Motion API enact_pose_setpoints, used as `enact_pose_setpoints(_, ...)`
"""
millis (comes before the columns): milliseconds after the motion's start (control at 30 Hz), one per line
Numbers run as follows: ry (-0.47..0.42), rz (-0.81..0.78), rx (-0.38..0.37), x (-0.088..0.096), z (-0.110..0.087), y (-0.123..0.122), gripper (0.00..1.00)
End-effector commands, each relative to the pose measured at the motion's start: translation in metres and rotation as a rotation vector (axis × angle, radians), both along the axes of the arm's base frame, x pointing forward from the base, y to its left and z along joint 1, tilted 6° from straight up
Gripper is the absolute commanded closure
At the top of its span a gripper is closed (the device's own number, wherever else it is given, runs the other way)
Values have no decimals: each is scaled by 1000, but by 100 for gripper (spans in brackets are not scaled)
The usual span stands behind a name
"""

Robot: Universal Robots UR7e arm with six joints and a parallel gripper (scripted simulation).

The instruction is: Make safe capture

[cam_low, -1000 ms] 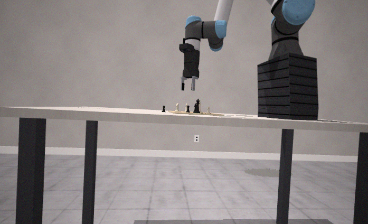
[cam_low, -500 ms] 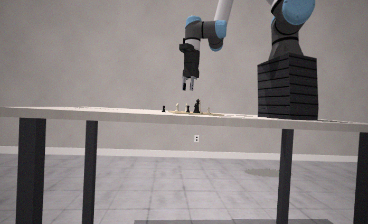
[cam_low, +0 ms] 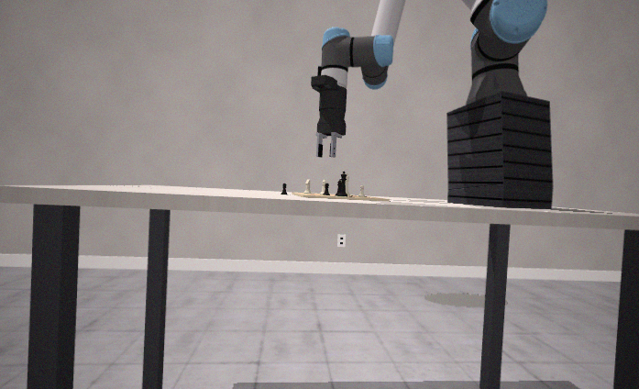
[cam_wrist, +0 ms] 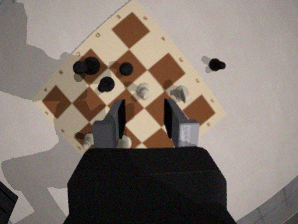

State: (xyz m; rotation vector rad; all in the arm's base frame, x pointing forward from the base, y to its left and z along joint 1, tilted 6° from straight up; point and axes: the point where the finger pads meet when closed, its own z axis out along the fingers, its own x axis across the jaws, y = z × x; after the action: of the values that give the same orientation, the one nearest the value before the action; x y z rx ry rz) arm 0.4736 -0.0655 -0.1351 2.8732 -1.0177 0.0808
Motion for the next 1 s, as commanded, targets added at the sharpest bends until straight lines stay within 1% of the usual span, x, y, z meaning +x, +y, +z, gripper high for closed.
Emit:
enact_pose_setpoints(0, -1, 0, -1, 0, 0, 0, 27)
enact_pose_setpoints(467, -1, 0, -1, 0, -1, 0, 27)
enact_pose_setpoints(767, -1, 0, -1, 1, -7, -1, 27)
enact_pose_setpoints(967, -1, 0, -1, 1, -14, -2, 27)
